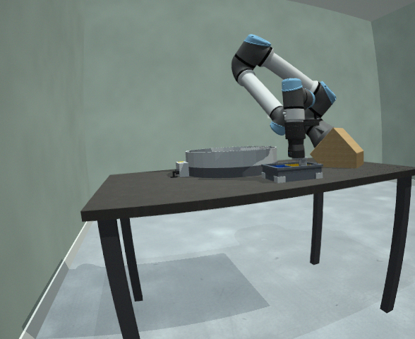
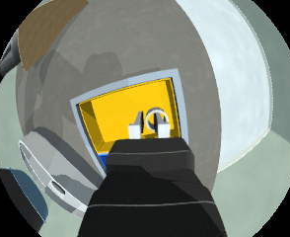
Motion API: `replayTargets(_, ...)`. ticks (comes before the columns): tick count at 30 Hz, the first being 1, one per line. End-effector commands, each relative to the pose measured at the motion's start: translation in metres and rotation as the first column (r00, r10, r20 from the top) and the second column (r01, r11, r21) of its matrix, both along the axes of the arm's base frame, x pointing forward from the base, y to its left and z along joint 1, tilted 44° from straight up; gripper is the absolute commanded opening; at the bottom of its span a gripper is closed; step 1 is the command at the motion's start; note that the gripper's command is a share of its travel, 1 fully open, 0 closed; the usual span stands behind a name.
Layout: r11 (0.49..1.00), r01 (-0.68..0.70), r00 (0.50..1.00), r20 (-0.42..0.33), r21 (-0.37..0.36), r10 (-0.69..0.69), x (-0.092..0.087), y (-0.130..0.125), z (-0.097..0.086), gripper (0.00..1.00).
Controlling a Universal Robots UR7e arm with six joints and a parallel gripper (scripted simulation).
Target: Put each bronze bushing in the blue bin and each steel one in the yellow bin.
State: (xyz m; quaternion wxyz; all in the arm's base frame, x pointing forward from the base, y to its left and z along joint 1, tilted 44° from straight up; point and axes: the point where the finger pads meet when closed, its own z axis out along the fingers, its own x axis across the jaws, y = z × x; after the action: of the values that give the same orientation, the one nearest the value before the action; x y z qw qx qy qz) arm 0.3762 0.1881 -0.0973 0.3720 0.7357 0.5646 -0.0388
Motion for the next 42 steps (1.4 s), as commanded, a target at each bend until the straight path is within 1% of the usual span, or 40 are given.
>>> replayTargets(1, 1.000, -0.001, 1.000, 0.001, 0.001, 0.001, 0.0001, 0.0004, 0.0003, 0.42)
replayTargets(32, 1.000, -0.001, 1.000, 0.001, 0.001, 0.001, 0.0001, 0.0004, 0.0003, 0.42)
replayTargets(37, 1.000, -0.001, 1.000, 0.001, 0.001, 0.001, -0.0011, 0.0031, 0.0042, 0.42)
replayTargets(42, 1.000, -0.001, 1.000, 0.001, 0.001, 0.001, -0.0011, 0.0031, 0.0042, 0.42)
